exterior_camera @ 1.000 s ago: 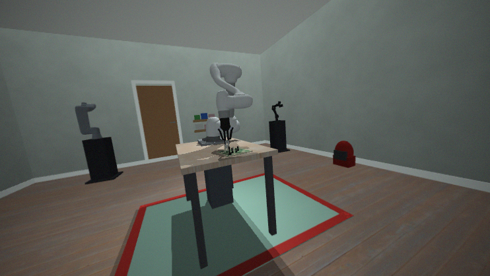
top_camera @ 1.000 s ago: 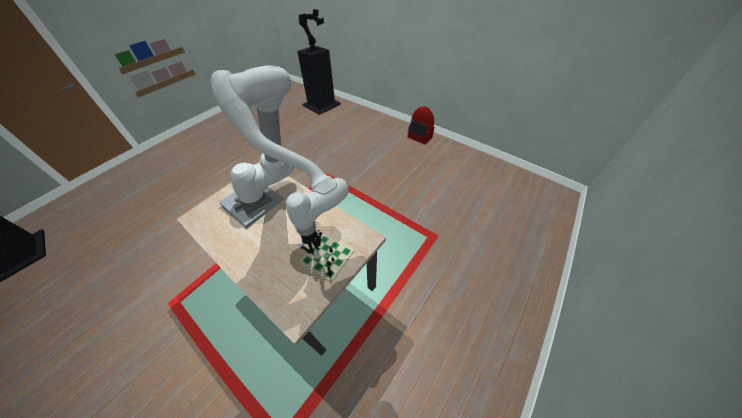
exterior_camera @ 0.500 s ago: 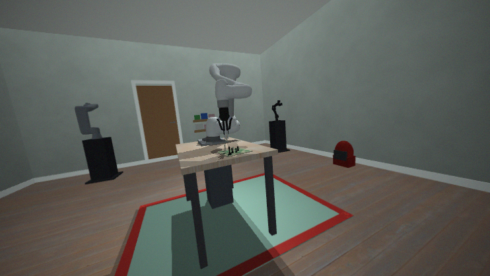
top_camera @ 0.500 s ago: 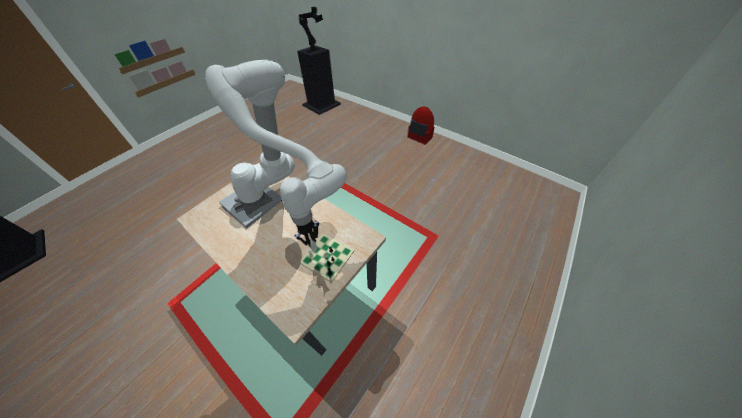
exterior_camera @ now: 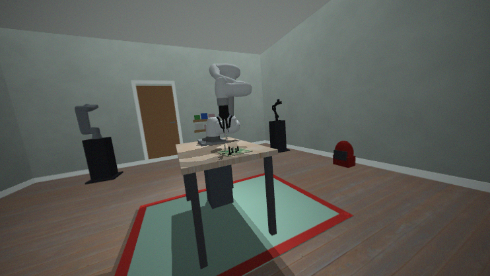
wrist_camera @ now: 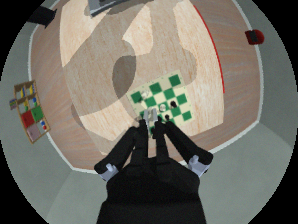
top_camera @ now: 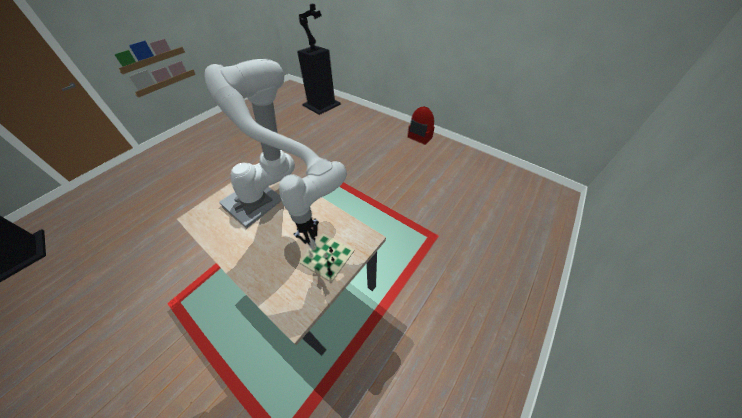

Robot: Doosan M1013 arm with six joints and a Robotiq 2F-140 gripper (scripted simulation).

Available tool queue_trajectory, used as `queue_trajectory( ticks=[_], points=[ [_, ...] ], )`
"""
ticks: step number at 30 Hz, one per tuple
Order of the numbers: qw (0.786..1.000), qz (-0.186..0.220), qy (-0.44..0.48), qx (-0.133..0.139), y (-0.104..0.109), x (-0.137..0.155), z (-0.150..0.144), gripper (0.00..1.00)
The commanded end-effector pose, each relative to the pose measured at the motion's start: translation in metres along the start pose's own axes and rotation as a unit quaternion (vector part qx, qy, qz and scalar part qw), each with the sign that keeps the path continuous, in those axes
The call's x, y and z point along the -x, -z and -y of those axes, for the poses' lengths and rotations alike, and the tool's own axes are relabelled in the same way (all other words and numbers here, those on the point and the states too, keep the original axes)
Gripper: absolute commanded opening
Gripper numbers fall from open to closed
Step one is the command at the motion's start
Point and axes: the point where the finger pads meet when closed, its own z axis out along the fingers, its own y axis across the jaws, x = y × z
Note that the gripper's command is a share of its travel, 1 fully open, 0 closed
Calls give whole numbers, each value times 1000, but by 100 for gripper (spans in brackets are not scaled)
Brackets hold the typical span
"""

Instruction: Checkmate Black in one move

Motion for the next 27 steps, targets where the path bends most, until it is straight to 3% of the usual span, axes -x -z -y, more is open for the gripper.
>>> queue_trajectory(
  ticks=[1, 6, 27],
  points=[
    [1000, 0, 27, 0, 0, 10, 5, 0],
    [991, 0, 133, 0, 0, 48, 28, 0],
    [991, 0, 135, 0, -5, 49, 28, 0]
  ],
)
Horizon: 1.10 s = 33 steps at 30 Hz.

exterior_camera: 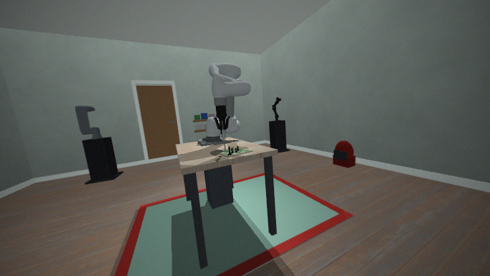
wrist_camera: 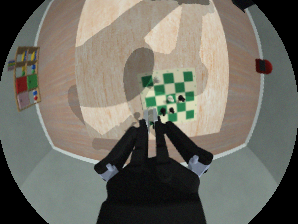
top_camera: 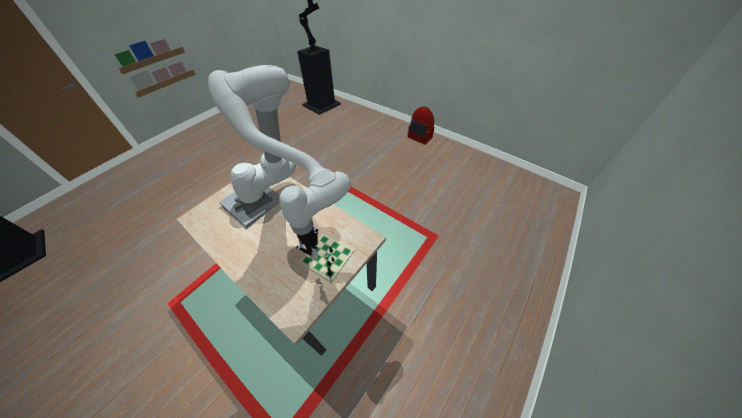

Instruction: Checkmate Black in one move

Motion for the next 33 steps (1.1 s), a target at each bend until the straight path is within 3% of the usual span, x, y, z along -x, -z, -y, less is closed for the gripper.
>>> queue_trajectory(
  ticks=[1, 14, 22, 33],
  points=[
    [1000, 0, 0, 0, -4, 0, 0, 0],
    [1000, 0, 0, 0, -61, 0, 0, 0],
    [1000, 0, 0, 0, -83, 0, 0, 0],
    [1000, 0, 0, 0, -92, 0, 0, 0]
  ],
)
